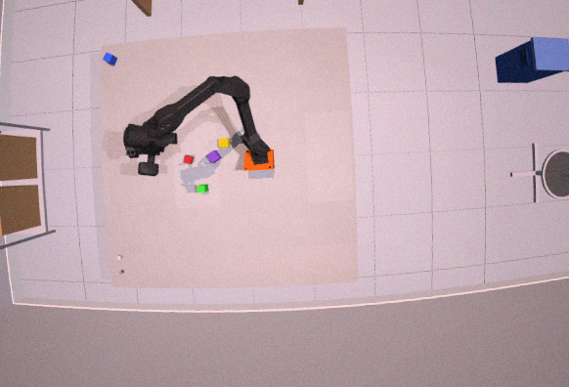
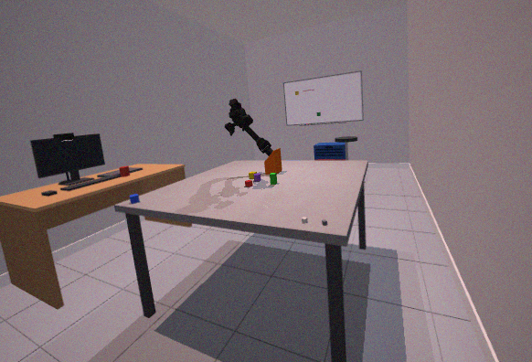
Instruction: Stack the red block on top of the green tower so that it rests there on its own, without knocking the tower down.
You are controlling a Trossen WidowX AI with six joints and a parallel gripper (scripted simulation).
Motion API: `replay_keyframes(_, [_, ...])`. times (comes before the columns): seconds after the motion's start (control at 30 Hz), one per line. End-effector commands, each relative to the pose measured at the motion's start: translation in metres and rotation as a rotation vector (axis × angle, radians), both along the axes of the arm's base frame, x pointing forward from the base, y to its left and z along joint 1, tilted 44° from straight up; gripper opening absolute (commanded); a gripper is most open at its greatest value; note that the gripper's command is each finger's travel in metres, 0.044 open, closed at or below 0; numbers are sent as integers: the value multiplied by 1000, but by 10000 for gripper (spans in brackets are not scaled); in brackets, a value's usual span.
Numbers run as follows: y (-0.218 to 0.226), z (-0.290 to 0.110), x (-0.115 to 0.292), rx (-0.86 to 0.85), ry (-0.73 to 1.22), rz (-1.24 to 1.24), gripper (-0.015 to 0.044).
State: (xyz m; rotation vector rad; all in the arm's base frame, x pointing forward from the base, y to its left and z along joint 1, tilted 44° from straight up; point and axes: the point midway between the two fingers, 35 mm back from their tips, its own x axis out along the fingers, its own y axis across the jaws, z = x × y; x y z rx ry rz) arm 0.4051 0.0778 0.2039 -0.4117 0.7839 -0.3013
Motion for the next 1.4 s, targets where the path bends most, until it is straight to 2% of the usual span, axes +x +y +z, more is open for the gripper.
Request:
replay_keyframes(0.0, [-23, -35, 4, -4, 82, -121, 440])
replay_keyframes(0.3, [-77, -112, -2, -18, 261, -399, 440])
replay_keyframes(0.63, [-135, -185, -32, -63, 439, -710, 440])
replay_keyframes(0.9, [-140, -188, -38, -67, 450, -731, 440])
replay_keyframes(1.13, [-170, -219, -41, -69, 449, -731, 440])
replay_keyframes(1.37, [-176, -223, -43, -70, 449, -731, 440])
